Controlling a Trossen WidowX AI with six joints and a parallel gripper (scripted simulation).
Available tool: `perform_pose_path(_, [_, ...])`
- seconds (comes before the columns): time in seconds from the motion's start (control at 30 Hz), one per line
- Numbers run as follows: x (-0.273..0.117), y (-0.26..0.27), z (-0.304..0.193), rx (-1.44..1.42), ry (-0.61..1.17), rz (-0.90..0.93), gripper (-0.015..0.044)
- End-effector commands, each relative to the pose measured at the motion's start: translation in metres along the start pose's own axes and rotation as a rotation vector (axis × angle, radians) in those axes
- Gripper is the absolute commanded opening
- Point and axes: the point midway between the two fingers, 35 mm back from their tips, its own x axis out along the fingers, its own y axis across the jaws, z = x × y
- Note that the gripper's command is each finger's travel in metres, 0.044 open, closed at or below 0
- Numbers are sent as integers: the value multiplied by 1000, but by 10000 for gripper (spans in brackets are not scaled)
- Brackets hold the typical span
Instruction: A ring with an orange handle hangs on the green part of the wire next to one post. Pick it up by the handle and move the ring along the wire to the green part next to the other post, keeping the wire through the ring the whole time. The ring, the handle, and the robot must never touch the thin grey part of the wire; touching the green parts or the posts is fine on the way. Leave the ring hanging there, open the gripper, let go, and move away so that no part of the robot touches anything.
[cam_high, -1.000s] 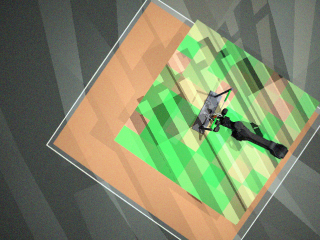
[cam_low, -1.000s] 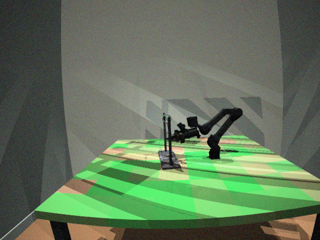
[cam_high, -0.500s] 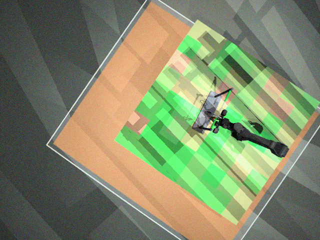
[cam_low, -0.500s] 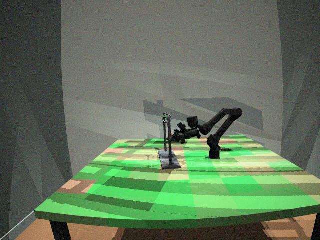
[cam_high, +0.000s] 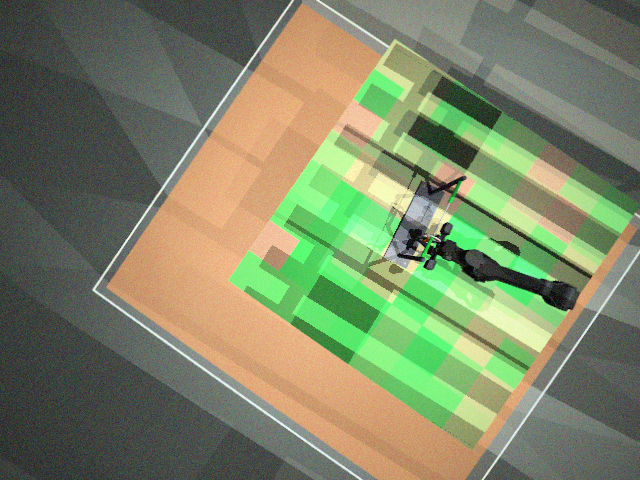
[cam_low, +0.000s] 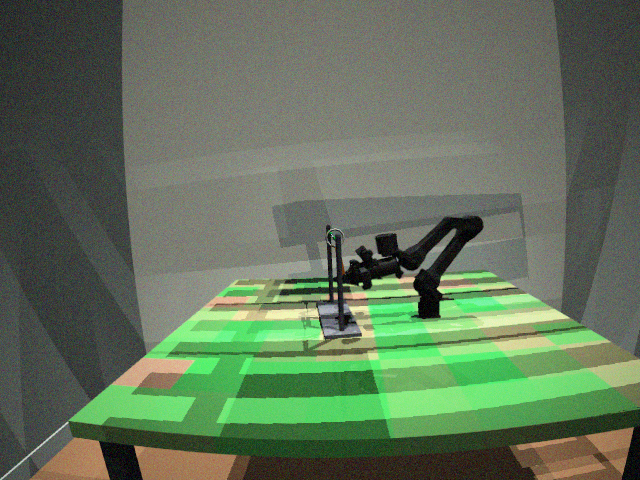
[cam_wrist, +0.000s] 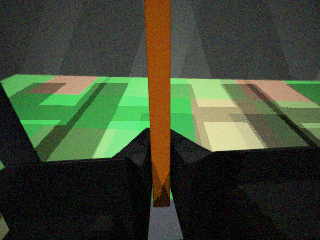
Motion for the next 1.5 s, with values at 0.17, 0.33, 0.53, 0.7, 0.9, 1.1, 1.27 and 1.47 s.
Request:
perform_pose_path(0.17, [0,7,-1,5,6,-2,-150])
perform_pose_path(0.33, [-5,10,-1,7,47,-1,-150])
perform_pose_path(0.53, [-7,12,-4,7,66,-1,-150])
perform_pose_path(0.7, [-7,12,-11,8,79,0,-150])
perform_pose_path(0.9, [-8,13,-18,8,91,0,-150])
perform_pose_path(1.1, [-8,13,-18,8,91,0,-150])
perform_pose_path(1.27, [-8,13,-18,8,91,0,-150])
perform_pose_path(1.47, [-8,13,-18,8,91,0,-150])
